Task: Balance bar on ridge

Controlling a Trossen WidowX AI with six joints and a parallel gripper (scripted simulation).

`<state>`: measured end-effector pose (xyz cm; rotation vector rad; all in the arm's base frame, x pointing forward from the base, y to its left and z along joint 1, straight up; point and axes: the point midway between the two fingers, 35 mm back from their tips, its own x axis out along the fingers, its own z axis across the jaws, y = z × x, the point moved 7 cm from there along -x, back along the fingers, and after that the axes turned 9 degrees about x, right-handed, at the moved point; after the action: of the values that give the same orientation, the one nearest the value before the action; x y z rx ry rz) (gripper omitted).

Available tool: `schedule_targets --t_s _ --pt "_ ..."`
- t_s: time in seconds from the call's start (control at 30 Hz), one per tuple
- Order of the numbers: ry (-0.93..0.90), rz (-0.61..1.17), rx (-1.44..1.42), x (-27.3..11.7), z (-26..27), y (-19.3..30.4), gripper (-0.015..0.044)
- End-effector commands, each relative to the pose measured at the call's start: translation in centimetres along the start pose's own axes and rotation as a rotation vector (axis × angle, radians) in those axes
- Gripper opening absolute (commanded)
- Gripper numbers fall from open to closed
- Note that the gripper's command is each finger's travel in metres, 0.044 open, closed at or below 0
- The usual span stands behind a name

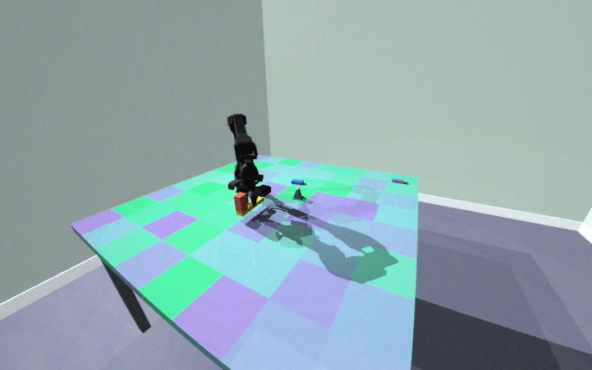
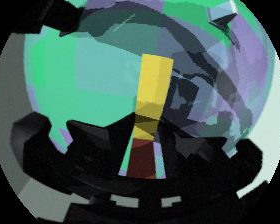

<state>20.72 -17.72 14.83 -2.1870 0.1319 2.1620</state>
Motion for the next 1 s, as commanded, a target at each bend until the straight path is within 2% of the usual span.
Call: schedule_targets --t_s 0.0,0.73,0.97 --pt "0.012 0.005 0.002 -1.2 0.0 0.0 0.0" --pt "0.012 0.002 0.004 -6.9 0.4 -0.3 0.0" --pt "0.013 0.0 0.087 -7.1 -0.7 -1.4 0.0"
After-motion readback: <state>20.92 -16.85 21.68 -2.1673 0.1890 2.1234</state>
